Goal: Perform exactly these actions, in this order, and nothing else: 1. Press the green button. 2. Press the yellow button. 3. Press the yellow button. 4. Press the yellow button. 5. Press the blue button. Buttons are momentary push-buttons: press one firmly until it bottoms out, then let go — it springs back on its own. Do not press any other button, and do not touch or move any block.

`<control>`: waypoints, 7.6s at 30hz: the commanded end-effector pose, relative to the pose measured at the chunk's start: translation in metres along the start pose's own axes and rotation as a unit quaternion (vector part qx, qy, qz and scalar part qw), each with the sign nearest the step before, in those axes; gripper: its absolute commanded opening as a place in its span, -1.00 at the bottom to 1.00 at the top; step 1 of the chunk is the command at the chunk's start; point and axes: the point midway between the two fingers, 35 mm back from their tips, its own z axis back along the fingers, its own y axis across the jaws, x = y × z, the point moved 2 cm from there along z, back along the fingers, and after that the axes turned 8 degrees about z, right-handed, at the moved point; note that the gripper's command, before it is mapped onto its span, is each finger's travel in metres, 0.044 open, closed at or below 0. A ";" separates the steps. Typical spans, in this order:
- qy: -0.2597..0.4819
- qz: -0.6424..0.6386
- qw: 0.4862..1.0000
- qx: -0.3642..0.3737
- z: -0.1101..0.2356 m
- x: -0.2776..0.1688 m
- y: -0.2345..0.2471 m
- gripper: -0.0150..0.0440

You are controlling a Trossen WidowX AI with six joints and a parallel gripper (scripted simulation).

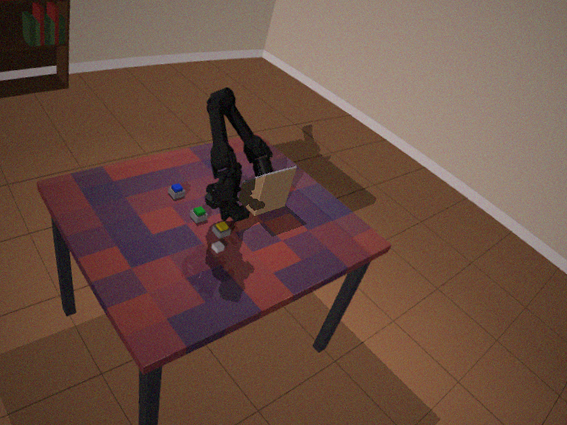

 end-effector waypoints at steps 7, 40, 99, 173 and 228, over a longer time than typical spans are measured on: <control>0.004 0.005 1.000 -0.005 -0.018 -0.002 -0.001 -0.42; 0.003 0.003 1.000 -0.004 -0.010 -0.001 -0.001 -0.42; 0.004 0.005 1.000 -0.005 -0.002 -0.002 -0.001 -0.42; 0.002 0.005 1.000 -0.007 0.066 0.005 -0.257 -0.42; 0.004 0.005 1.000 -0.011 -0.029 -0.001 -0.268 -0.42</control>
